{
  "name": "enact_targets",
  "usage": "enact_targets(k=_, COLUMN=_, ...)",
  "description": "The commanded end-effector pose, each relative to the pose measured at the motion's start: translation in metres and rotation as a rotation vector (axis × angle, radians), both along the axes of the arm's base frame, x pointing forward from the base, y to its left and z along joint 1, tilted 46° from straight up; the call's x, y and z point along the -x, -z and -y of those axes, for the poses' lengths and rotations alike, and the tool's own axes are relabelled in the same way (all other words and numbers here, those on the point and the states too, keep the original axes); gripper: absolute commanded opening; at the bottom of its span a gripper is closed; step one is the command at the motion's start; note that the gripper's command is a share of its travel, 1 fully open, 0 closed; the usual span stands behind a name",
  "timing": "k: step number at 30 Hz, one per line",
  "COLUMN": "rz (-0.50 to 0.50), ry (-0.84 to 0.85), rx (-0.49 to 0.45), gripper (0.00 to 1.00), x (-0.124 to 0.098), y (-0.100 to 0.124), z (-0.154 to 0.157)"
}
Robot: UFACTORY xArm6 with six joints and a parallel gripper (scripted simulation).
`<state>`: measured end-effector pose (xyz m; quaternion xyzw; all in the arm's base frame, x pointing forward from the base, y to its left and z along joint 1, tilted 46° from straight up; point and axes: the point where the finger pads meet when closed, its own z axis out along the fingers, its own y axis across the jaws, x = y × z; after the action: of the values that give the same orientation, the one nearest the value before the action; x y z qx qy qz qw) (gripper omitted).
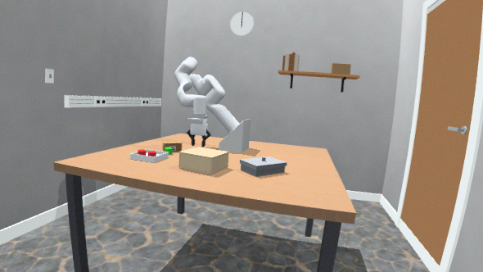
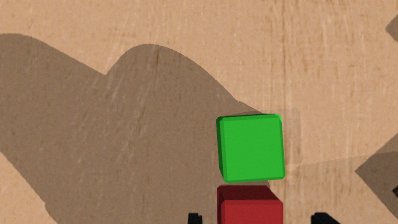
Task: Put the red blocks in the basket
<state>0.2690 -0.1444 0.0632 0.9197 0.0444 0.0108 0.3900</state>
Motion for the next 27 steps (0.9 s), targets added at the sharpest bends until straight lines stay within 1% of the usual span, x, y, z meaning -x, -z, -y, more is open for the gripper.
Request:
enact_targets(k=1, rz=0.002, ry=-0.001, rx=0.000, gripper=0.66, x=-0.001, y=0.003, z=0.003)
enact_targets(k=27, rz=0.002, ry=-0.001, rx=0.000, gripper=0.66, x=-0.003, y=0.022, z=0.023)
